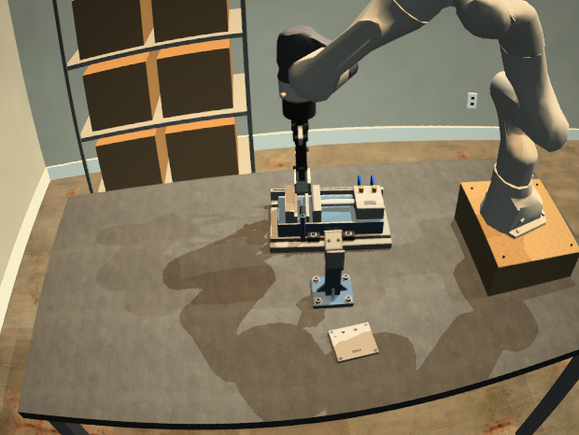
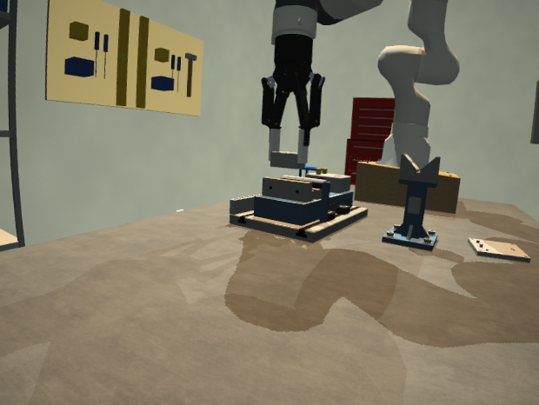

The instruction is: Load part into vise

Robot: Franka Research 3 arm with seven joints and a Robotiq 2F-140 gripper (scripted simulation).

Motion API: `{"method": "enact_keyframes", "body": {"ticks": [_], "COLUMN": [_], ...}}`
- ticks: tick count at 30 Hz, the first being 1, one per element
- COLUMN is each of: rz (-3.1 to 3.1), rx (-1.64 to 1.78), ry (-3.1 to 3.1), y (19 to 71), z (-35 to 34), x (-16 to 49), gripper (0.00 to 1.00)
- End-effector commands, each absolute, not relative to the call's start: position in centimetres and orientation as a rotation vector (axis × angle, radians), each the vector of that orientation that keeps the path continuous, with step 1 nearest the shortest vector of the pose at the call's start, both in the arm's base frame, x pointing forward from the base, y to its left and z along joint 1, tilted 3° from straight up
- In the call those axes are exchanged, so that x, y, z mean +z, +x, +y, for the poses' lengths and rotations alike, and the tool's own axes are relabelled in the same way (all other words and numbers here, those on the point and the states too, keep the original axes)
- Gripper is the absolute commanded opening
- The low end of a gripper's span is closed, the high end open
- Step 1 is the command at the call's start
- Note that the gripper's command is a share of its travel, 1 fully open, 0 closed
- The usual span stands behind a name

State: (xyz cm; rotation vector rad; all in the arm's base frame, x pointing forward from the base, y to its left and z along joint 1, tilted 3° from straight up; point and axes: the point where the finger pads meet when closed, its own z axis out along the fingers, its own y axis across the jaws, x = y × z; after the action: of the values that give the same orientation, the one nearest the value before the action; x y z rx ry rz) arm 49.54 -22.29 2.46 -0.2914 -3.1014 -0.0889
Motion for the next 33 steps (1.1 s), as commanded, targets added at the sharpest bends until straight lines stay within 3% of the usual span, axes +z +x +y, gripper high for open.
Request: {"method": "enact_keyframes", "body": {"ticks": [1,33], "rz": [-3.108,-3.108], "rx": [-0.089,-0.089], "ry": [-0.282,-0.282], "y": [49.6,49.6], "z": [-22.4,-22.3], "x": [2.2,0.9], "gripper": [0.00,0.00]}}
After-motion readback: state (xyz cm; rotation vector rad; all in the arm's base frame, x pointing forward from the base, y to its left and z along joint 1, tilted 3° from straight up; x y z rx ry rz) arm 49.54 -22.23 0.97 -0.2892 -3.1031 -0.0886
